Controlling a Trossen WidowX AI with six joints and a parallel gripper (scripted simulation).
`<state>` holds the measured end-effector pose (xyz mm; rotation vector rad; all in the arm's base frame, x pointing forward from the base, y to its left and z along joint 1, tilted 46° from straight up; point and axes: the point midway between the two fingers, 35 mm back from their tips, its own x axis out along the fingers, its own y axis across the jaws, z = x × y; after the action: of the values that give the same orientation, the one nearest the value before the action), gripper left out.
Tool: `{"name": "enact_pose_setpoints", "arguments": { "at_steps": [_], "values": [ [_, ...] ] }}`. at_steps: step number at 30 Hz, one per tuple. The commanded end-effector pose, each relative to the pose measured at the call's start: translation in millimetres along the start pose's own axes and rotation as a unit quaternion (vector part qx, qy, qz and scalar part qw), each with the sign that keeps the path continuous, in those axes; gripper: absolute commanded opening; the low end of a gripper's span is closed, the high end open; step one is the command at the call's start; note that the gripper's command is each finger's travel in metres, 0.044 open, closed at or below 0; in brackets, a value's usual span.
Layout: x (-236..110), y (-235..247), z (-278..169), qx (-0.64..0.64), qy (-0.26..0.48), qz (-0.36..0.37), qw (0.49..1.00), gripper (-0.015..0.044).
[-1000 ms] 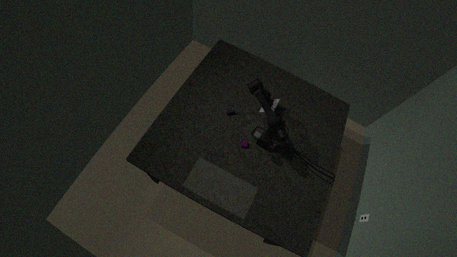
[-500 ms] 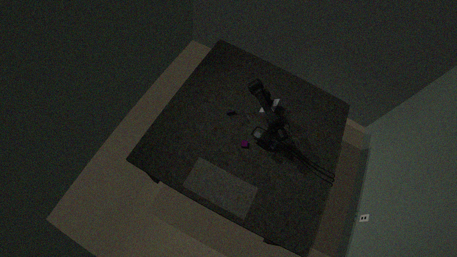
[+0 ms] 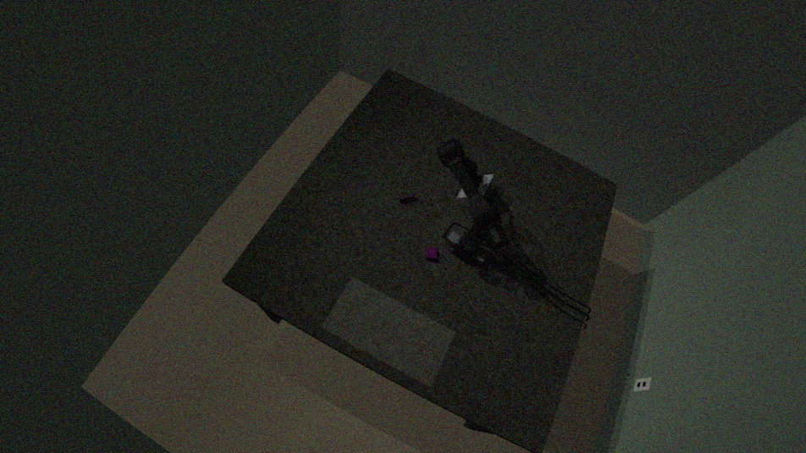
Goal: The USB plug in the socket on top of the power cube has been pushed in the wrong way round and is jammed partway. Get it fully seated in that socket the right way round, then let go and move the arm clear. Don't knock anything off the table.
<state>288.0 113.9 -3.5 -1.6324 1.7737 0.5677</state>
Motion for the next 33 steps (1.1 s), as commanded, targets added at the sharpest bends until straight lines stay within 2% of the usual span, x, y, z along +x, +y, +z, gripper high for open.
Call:
{"name": "enact_pose_setpoints", "arguments": {
  "at_steps": [1,18,22,33],
  "values": [
    [2.7,-0.8,-1.7,0.0,0.003,0.001,1.0,0.0],
    [2.7,-0.8,-1.7,0.0,0.003,0.001,1.0,0.0],
    [0.0,0.0,0.2,0.0,0.0,-0.001,1.0,0.0095],
    [0.0,0.0,0.2,0.0,0.0,-0.001,1.0,0.0095]
  ]
}}
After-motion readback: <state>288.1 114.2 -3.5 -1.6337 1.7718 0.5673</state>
